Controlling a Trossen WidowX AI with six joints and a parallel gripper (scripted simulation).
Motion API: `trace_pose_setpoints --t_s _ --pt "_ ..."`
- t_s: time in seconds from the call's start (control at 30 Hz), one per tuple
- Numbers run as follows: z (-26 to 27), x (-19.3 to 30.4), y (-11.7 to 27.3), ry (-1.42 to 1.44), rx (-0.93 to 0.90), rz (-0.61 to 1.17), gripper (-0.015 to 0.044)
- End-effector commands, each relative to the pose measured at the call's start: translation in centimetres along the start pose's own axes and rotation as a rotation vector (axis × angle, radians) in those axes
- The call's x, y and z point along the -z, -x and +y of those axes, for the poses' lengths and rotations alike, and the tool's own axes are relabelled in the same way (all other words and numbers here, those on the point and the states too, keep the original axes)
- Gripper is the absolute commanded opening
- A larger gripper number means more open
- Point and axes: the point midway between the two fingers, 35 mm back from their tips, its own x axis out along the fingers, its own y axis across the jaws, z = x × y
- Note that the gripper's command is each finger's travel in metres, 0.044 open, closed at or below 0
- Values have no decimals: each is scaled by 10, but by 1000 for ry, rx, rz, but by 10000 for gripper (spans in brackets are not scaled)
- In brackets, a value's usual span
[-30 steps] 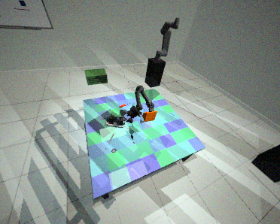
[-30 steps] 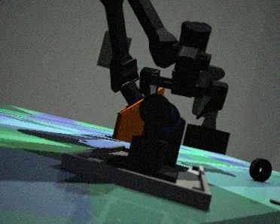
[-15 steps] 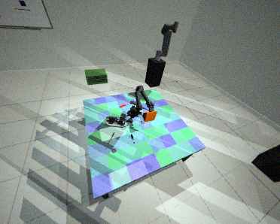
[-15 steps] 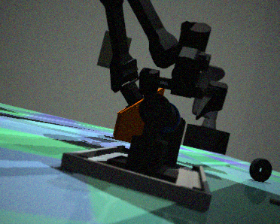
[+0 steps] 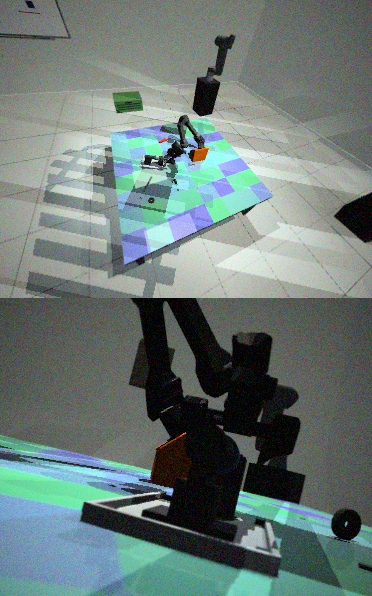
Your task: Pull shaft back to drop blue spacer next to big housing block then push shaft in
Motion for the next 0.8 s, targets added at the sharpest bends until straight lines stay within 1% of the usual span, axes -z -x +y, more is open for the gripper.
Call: trace_pose_setpoints --t_s 0.0,0.27,0.77 --pt "2 -2 -7 0 -6 -6 440" --pt "0 -2 -19 1 -3 -10 440" --pt "0 -2 -19 1 -3 -10 440"
